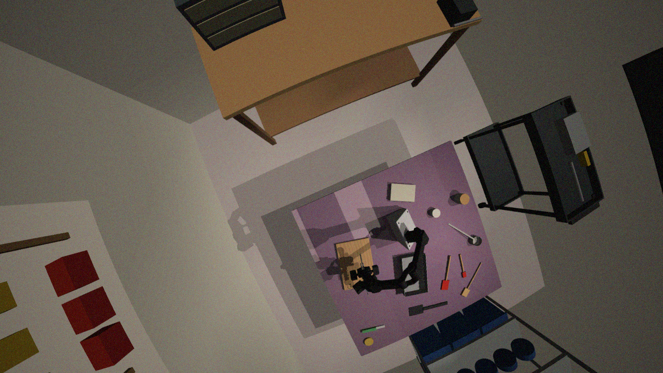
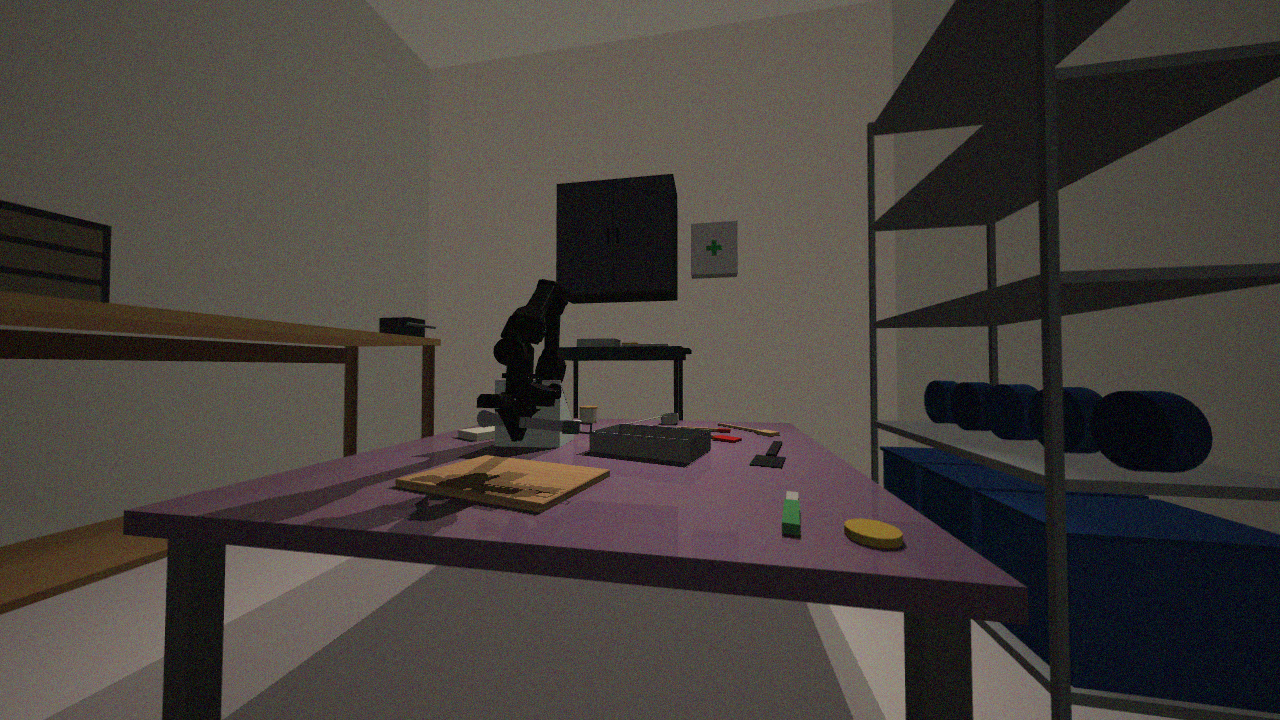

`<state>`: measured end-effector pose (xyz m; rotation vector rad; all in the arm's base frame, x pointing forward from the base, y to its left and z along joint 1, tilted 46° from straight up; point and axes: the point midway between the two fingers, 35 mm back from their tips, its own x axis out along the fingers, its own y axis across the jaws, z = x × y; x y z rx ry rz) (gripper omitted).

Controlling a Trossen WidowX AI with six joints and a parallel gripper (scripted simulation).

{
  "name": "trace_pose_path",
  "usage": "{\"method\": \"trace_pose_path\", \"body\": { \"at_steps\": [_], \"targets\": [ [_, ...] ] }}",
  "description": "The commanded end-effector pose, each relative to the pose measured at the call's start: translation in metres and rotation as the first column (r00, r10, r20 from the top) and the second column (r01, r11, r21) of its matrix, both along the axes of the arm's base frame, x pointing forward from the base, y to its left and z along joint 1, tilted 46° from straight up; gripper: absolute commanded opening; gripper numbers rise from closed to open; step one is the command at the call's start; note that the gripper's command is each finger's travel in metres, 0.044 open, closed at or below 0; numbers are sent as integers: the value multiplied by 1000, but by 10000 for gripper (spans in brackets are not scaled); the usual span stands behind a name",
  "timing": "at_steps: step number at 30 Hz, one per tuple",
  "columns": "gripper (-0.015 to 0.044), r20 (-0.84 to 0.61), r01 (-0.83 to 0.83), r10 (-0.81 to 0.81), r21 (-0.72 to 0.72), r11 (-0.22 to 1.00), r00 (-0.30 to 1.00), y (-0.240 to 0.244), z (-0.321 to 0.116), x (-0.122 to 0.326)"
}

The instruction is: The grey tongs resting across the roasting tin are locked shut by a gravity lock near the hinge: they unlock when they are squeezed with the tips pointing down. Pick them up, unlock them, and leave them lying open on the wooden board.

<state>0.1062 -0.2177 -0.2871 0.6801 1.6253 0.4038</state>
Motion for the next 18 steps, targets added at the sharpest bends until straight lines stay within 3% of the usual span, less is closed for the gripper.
{"method": "trace_pose_path", "body": {
  "at_steps": [1, 18],
  "targets": [
    [-150, 0, 9, -9, -5, 1000, 1000, 7, -5, 0],
    [-150, 5, 11, -11, -28, 1000, 1000, 29, -21, -4]
  ]
}}
